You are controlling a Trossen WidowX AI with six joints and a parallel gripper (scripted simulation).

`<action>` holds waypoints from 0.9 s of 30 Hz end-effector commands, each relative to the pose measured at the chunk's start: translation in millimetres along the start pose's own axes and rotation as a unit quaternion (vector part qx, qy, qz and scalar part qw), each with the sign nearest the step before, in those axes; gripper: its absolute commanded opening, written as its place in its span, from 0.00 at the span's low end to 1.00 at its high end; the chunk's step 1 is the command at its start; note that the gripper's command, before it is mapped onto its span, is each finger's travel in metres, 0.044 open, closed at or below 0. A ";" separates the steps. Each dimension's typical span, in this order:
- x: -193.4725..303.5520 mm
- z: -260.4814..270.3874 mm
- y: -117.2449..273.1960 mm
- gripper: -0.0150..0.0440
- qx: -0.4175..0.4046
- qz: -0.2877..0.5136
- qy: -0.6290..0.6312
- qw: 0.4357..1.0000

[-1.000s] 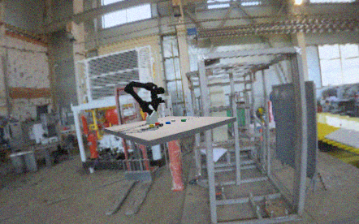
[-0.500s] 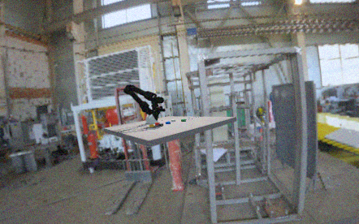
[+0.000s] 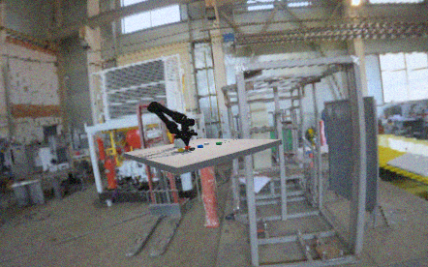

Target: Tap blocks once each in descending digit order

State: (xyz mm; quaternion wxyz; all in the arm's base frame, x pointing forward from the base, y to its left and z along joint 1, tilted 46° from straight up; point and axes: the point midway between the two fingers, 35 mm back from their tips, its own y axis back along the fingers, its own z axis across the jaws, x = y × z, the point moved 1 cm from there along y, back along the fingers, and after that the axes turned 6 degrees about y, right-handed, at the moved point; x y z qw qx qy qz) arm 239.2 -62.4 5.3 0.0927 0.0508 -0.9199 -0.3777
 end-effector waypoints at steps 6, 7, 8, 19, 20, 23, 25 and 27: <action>1.3 -0.6 -7.0 0.29 0.003 0.001 0.003 1.000; 0.2 0.2 -2.6 0.29 0.001 0.000 0.002 1.000; 0.1 0.2 4.0 0.29 0.001 0.000 0.002 1.000; -1.1 1.2 93.3 0.29 0.000 0.001 0.004 1.000; 0.1 0.9 101.5 0.29 0.001 0.001 0.004 1.000; 0.5 0.7 104.2 0.29 0.001 0.001 0.004 1.000; -0.5 2.8 104.5 0.29 0.001 0.001 0.004 1.000; -8.0 19.8 106.8 0.29 -0.002 -0.001 0.004 1.000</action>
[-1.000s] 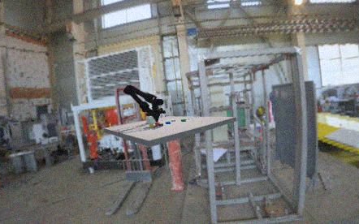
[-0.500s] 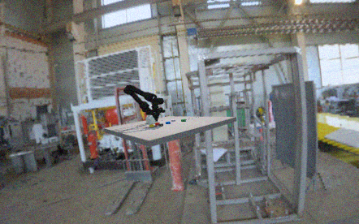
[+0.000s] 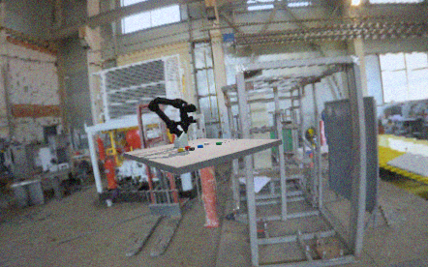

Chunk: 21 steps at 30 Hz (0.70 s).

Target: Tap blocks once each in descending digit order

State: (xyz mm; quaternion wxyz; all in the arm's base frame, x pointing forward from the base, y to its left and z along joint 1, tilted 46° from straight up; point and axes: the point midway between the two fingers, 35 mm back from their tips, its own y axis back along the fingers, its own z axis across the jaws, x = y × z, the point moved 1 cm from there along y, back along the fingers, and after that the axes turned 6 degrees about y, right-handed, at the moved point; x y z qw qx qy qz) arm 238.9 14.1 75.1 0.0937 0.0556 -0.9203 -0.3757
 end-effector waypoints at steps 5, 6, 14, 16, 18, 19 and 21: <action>-23.4 88.6 9.1 0.29 -0.012 0.001 0.003 1.000; -24.8 103.9 9.3 0.29 -0.012 0.001 0.003 1.000; -18.5 188.2 2.9 0.29 -0.006 0.003 0.000 1.000; -18.5 188.2 2.9 0.29 -0.006 0.003 0.000 1.000; -18.5 188.2 2.9 0.29 -0.006 0.003 0.000 1.000; -18.5 188.2 2.9 0.29 -0.006 0.003 0.000 1.000; -20.0 189.0 -11.0 0.29 -0.006 0.003 0.000 1.000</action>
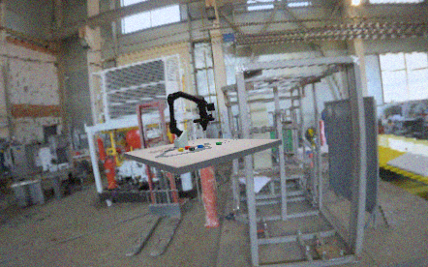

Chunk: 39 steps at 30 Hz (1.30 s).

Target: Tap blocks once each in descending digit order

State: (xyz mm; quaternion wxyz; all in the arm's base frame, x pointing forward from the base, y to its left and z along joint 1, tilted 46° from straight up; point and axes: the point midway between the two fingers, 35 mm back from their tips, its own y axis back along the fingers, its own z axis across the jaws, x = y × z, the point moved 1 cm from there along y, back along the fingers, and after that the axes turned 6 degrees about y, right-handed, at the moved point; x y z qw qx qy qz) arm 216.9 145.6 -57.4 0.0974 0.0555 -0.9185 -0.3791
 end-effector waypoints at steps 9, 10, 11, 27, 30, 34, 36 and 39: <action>0.3 0.6 -79.8 0.29 -0.001 0.002 -0.004 1.000; 0.3 0.6 -79.8 0.29 -0.001 0.002 -0.004 1.000; 0.3 0.6 -79.8 0.29 -0.001 0.002 -0.004 1.000; 0.2 0.5 -103.0 0.29 0.000 0.002 -0.004 1.000; 0.4 0.4 -107.8 0.29 0.000 0.002 -0.004 1.000; 0.6 0.3 -110.0 0.29 0.000 0.002 -0.004 1.000; 0.6 0.3 -110.0 0.29 0.000 0.002 -0.004 1.000; 0.2 0.8 -83.3 0.29 -0.001 0.002 -0.004 1.000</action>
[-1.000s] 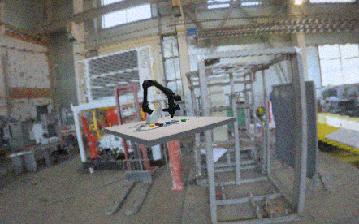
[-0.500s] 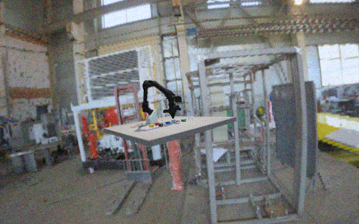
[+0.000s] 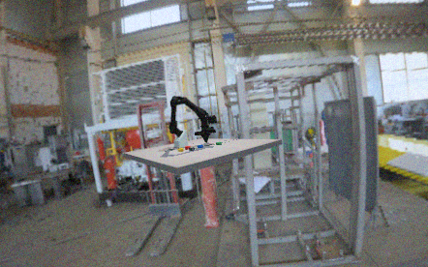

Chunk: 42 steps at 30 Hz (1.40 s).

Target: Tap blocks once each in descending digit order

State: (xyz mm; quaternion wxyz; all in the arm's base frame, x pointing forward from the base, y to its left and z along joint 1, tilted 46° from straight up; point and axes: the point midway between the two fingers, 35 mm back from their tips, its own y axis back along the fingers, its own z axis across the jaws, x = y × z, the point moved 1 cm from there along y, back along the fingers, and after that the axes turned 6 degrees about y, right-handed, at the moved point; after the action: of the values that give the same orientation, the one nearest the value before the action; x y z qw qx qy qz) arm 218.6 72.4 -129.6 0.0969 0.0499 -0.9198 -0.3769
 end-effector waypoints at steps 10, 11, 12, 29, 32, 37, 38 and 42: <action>-0.7 1.5 101.0 0.29 -0.004 -0.003 -0.001 1.000; -0.2 1.3 104.5 0.29 -0.004 -0.003 -0.001 1.000; -0.2 1.3 104.5 0.29 -0.004 -0.003 -0.001 1.000; -36.5 -198.3 111.0 0.29 -0.019 -0.013 0.004 1.000; -21.1 -256.4 106.2 0.29 -0.006 -0.008 0.001 1.000; -8.1 -286.1 103.6 0.29 0.003 -0.002 -0.001 1.000; -8.1 -286.1 103.6 0.29 0.003 -0.002 -0.001 1.000; -9.5 -285.8 92.9 0.29 0.002 -0.002 -0.001 1.000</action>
State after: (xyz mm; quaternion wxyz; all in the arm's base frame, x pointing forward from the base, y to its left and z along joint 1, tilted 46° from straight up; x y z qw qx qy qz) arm 287.3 -47.8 139.6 0.0913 0.0516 -0.9197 -0.3785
